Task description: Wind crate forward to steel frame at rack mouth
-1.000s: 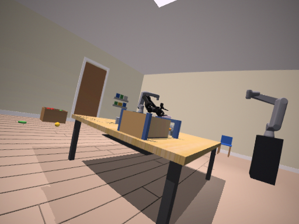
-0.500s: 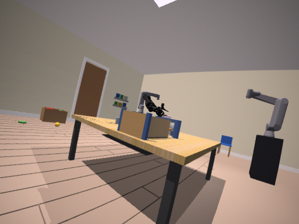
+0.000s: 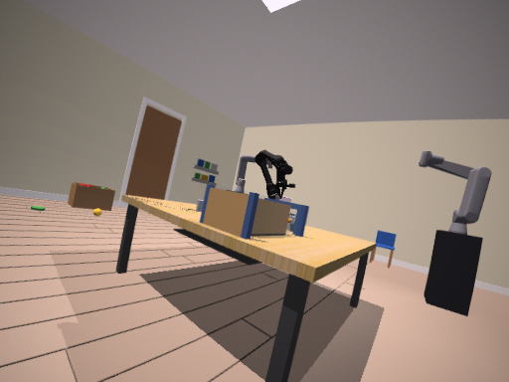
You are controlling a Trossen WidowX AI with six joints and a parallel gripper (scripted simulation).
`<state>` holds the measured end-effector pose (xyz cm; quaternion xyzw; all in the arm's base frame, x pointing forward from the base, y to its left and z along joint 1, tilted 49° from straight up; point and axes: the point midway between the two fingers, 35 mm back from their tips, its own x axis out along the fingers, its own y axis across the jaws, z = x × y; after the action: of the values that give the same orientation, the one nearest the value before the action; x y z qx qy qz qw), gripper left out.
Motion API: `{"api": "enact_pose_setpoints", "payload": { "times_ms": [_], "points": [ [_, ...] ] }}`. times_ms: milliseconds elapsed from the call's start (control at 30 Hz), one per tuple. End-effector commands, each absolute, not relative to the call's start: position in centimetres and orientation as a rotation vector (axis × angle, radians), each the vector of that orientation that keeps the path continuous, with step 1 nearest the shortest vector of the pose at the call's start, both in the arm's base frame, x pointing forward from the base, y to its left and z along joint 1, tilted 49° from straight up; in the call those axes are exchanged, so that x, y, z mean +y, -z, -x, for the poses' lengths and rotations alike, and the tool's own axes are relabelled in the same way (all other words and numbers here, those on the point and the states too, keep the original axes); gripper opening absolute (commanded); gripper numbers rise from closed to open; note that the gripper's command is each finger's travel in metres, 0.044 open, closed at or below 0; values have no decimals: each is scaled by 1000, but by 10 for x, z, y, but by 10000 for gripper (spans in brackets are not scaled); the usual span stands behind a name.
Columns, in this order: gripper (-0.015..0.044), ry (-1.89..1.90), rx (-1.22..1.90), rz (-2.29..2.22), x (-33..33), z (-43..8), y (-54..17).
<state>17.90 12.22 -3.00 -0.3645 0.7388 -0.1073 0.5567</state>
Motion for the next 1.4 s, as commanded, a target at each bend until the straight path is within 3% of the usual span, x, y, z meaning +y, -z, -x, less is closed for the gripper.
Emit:
{"api": "enact_pose_setpoints", "payload": {
  "times_ms": [0,1200,1367],
  "points": [
    [0,332,1568,986,132,-187,22],
    [0,315,1562,1017,128,-181,27],
    [131,-51,1629,1174,141,-168,38]
  ]
}}
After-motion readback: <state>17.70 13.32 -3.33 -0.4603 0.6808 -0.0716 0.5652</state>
